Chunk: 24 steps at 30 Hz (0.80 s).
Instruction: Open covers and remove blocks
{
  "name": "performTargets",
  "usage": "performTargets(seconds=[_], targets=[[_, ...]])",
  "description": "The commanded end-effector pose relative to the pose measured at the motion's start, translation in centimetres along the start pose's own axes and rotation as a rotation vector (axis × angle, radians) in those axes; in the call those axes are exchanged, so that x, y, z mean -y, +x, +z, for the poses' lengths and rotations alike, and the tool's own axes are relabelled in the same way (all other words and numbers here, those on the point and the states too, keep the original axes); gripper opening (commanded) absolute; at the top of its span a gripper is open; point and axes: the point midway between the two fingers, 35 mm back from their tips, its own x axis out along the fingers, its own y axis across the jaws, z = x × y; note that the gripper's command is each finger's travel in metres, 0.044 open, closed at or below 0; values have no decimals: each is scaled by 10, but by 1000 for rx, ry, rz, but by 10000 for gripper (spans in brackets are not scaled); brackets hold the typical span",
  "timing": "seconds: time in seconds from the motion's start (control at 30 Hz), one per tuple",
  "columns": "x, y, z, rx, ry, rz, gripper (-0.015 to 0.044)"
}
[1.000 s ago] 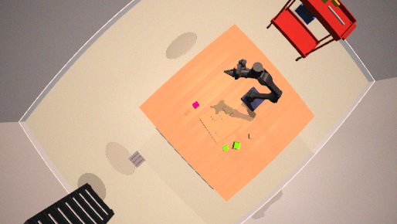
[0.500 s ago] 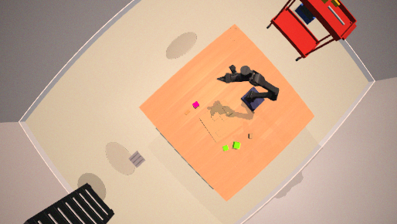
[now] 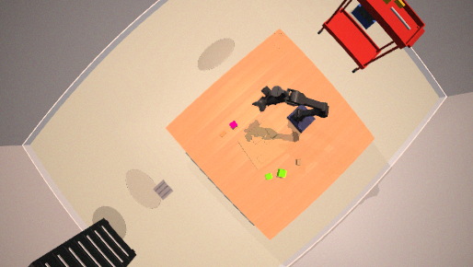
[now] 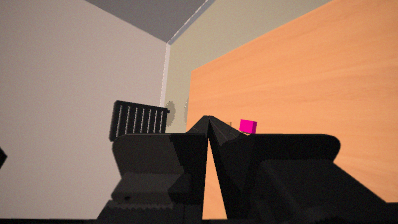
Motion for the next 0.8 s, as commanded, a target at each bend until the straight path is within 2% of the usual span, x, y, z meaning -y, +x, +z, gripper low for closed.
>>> performTargets(seconds=[0.0,0.77], targets=[[10,17,-17,-59,-71,-45,0],[46,77,-114,-372,-498,-200,0]])
